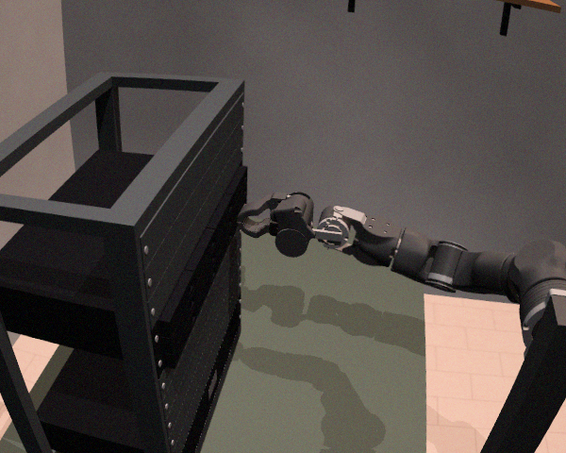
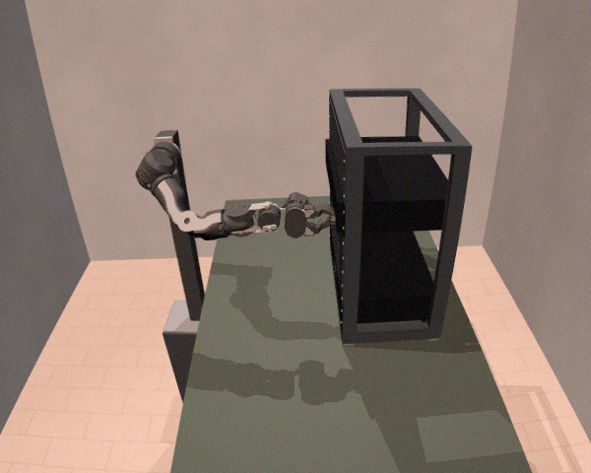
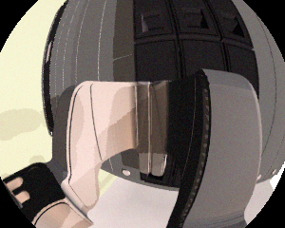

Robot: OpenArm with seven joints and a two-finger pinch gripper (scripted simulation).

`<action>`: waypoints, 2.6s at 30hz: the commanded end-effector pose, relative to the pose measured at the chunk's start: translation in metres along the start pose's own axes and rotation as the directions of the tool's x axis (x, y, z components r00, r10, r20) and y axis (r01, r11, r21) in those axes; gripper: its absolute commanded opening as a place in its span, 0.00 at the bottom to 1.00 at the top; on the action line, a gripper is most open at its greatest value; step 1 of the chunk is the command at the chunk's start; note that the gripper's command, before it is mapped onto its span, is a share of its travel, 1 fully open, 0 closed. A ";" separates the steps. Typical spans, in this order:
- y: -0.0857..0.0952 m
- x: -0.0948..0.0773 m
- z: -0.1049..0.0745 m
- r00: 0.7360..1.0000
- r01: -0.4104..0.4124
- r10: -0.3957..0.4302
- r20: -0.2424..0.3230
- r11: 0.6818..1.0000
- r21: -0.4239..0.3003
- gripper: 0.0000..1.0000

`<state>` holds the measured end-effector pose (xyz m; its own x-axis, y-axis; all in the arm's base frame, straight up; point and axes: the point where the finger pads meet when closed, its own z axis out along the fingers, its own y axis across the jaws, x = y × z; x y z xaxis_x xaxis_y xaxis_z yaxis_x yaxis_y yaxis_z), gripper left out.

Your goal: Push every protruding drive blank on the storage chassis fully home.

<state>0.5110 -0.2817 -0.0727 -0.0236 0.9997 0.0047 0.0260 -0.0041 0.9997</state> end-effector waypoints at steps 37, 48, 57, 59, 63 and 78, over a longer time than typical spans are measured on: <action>0.009 0.012 0.004 0.999 -0.001 0.001 -0.033 1.000 -0.021 0.00; 0.009 0.012 -0.014 0.999 0.000 0.000 -0.034 1.000 -0.024 0.00; 0.009 0.011 -0.049 0.999 0.000 0.000 -0.034 1.000 -0.025 0.00; 0.009 0.011 -0.058 0.999 0.000 0.000 -0.033 1.000 -0.025 0.00; 0.008 0.010 -0.076 0.999 0.000 -0.001 -0.033 1.000 -0.025 0.00; 0.008 0.009 -0.104 0.999 0.000 -0.001 -0.032 1.000 -0.025 0.00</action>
<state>0.4082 -0.2730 -0.0675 -0.0609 0.9981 0.0078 0.0151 -0.0069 0.9999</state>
